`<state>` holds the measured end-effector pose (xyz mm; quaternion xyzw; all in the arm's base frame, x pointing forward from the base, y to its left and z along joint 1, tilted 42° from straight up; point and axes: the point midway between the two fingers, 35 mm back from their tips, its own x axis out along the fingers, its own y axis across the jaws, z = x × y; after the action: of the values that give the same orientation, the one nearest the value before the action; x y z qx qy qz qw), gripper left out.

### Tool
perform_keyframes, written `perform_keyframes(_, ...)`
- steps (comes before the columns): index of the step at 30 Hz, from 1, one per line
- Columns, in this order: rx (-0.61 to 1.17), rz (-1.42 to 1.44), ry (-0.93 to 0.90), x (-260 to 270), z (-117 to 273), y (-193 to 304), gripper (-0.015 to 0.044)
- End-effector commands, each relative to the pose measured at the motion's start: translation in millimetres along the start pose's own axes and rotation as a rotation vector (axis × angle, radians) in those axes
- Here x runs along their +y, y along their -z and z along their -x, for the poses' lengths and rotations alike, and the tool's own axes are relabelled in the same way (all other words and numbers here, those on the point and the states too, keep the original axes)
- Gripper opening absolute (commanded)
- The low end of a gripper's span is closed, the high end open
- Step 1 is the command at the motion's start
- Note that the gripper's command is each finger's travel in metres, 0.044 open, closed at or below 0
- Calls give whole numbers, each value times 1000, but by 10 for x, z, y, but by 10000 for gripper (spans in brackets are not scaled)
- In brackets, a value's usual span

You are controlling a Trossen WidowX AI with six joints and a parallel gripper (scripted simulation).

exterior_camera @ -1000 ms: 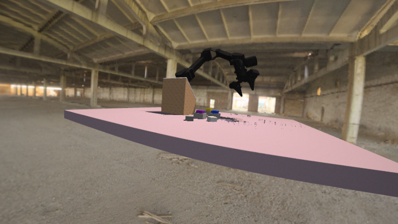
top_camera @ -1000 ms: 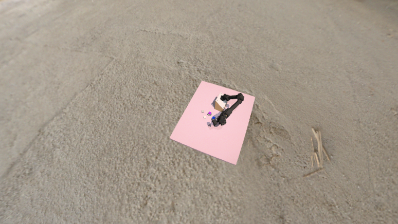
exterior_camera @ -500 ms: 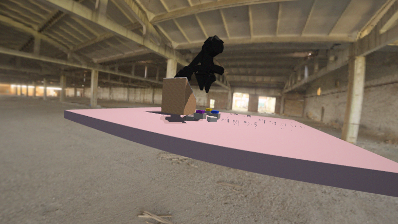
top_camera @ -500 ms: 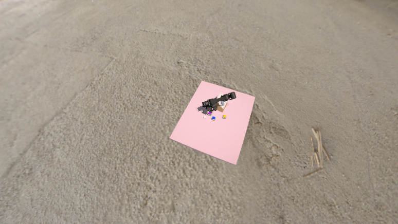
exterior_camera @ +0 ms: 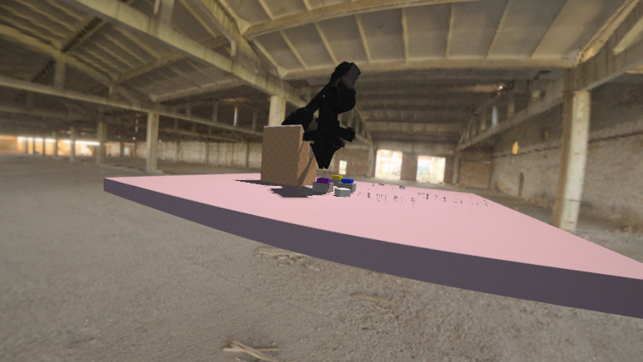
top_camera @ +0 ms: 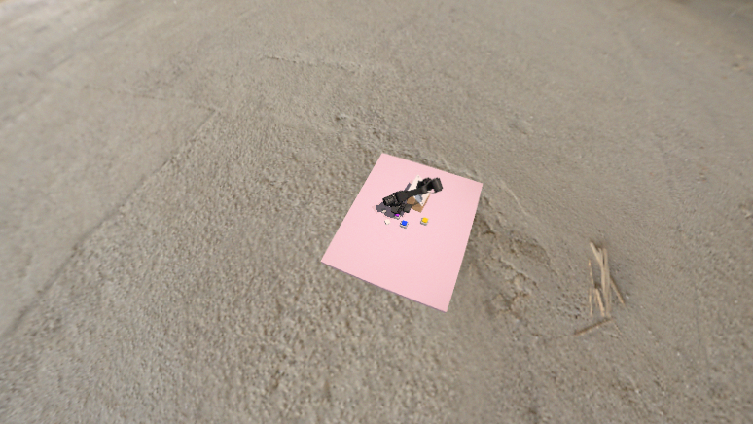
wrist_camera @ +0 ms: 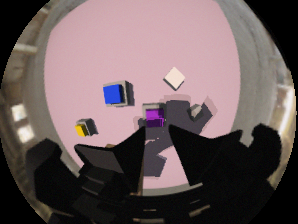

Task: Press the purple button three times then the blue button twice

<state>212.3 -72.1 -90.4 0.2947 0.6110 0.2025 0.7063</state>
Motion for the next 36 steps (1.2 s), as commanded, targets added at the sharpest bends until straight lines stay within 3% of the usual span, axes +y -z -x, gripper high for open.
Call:
perform_keyframes(1, -9, 0, 1, 2, -28, -14, 59)
perform_keyframes(3, -9, 0, 1, 2, -28, -14, 20)
perform_keyframes(36, -9, 0, -1, 6, -351, -15, 20)
